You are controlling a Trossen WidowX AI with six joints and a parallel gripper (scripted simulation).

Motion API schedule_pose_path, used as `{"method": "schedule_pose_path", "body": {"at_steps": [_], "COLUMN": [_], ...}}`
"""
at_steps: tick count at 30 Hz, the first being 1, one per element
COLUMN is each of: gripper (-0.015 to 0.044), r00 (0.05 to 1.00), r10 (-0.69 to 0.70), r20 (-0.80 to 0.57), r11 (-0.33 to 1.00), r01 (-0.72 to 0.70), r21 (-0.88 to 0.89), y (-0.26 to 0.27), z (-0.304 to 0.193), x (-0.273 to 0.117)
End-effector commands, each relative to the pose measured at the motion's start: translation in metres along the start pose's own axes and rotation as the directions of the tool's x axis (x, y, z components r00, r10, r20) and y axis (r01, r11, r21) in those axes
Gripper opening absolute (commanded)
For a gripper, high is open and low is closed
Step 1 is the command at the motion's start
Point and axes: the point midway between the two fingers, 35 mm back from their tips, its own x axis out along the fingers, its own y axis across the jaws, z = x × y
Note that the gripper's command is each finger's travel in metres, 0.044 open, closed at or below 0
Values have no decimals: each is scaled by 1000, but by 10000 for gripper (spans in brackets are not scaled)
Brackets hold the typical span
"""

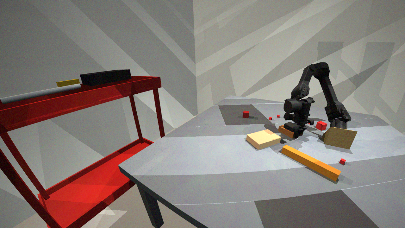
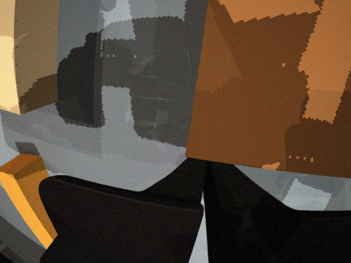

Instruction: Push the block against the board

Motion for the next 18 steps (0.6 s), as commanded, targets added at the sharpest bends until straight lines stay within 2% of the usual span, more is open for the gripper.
{"method": "schedule_pose_path", "body": {"at_steps": [1,18], "gripper": [0,0], "r00": [1000,1000], "r10": [0,1], "r20": [5,5], "r11": [1000,1000], "r01": [0,-1], "r21": [2,2], "y": [1,1], "z": [5,15], "x": [-1,-1]}}
